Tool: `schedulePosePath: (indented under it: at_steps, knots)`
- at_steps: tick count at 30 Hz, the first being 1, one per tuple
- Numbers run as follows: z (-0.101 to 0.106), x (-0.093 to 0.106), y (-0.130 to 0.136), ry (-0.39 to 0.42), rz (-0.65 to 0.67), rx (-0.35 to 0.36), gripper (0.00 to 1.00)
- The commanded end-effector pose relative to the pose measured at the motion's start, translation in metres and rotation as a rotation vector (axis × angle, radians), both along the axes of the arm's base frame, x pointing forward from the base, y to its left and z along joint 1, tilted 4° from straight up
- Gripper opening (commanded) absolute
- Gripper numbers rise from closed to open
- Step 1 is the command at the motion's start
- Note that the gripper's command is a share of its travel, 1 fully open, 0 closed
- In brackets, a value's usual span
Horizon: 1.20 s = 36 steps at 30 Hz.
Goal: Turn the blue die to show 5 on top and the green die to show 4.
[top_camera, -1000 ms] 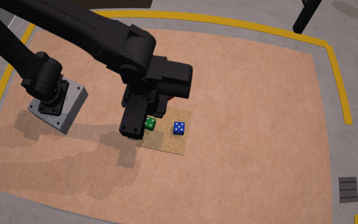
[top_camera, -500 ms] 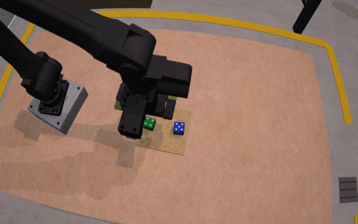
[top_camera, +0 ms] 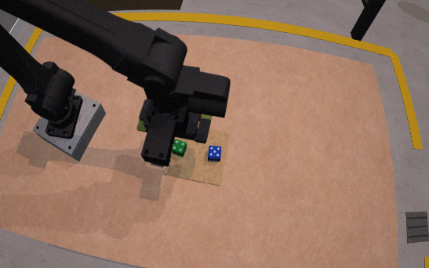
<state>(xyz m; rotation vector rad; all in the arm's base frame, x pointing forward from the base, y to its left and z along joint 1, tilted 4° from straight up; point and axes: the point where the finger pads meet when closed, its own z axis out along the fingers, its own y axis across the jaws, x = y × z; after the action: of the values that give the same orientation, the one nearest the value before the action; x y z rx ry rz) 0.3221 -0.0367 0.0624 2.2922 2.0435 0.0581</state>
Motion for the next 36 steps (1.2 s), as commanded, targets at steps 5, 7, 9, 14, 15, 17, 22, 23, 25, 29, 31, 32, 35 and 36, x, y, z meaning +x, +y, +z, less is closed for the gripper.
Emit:
schedulePosePath:
  at_steps: [5,7,9,14,15,17,22,23,25,29,31,32,35,36]
  knots:
    - [0.034,0.020,0.004,-0.061,0.003,-0.006,1.00]
    - [0.042,0.020,0.004,-0.061,0.003,-0.006,1.00]
    - [0.051,0.019,0.004,-0.062,0.003,-0.006,1.00]
    - [0.080,0.015,0.005,-0.064,0.003,-0.006,1.00]
    - [0.086,0.015,0.005,-0.065,0.003,-0.007,1.00]
    - [0.098,0.013,0.005,-0.065,0.003,-0.007,1.00]
    - [0.112,0.011,0.006,-0.066,0.003,-0.007,1.00]
    - [0.106,0.012,0.006,-0.037,0.003,-0.004,1.00]
    - [0.116,0.011,0.006,-0.051,0.003,-0.005,1.00]
    - [0.122,0.008,0.006,-0.062,0.003,-0.006,1.00]
    - [0.122,0.009,0.006,-0.060,0.004,-0.006,1.00]
    - [0.121,0.009,0.006,-0.059,0.004,-0.006,1.00]
    - [0.121,0.009,0.006,-0.059,0.004,-0.006,1.00]
    - [0.121,0.009,0.006,-0.059,0.004,-0.006,1.00]
